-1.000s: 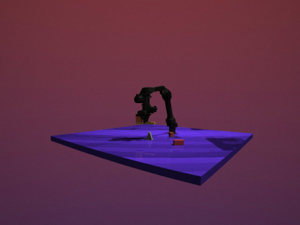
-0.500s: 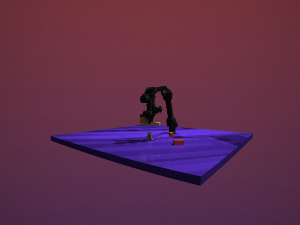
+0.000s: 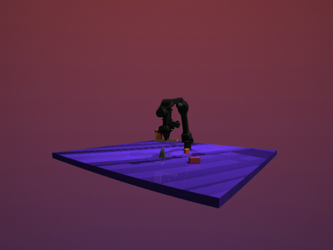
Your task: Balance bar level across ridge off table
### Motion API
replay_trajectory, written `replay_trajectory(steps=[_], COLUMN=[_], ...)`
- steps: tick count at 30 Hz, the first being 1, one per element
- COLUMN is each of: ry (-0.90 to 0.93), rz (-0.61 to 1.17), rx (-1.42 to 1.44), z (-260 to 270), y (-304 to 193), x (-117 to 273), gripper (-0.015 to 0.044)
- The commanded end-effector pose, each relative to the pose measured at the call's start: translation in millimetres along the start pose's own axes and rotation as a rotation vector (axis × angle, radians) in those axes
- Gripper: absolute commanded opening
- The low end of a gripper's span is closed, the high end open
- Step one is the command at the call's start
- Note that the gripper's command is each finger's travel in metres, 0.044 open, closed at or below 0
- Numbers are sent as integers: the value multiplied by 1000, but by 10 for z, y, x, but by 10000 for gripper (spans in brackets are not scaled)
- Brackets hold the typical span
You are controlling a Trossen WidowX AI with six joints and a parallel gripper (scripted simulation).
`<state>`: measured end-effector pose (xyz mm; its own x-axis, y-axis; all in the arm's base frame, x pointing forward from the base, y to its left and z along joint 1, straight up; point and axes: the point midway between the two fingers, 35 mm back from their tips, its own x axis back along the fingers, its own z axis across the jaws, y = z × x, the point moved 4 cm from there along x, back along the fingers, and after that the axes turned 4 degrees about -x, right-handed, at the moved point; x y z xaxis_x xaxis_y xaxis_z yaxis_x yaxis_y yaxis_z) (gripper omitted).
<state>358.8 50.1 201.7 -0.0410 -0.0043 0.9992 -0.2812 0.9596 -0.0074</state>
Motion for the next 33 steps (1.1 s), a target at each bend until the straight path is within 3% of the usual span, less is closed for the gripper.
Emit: replay_trajectory(steps=[1,20,33], ry=[6,6,6], rz=[-3,-2,-2], rx=[-5,-4,-4], z=[-9,10,10], y=[17,4,3], x=[-75,-382,-386], gripper=[0,0,0])
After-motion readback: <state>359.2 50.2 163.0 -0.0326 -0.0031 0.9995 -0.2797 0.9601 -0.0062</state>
